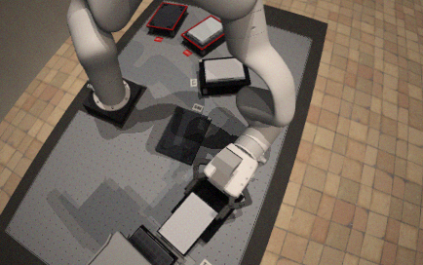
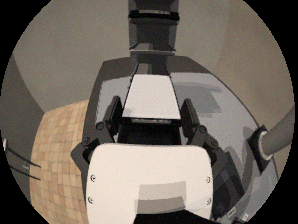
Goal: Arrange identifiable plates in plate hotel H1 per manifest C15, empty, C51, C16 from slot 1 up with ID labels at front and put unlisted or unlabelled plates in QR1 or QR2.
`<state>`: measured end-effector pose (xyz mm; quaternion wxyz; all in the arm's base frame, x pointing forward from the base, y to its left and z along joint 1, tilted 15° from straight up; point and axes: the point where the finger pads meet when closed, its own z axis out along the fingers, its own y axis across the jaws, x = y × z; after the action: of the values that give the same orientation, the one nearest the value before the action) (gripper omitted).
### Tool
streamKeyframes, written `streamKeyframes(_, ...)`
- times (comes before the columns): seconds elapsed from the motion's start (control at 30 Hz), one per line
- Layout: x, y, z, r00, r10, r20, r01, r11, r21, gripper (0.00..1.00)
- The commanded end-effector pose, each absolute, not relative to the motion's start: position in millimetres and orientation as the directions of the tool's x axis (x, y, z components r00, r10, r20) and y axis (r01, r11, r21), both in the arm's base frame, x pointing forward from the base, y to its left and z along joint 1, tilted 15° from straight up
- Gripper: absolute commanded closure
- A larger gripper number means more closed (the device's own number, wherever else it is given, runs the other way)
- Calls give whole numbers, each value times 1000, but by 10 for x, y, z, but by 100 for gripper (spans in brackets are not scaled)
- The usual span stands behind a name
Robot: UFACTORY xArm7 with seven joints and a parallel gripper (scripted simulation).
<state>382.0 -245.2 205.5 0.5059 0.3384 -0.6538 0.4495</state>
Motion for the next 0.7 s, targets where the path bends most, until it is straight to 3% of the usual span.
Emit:
streamKeyframes(0.0,3807,-2501,2061,-262,13,965,-896,367,-248,100)
streamKeyframes(0.67,3721,-2724,2041,-262,13,965,-896,367,-248,100)
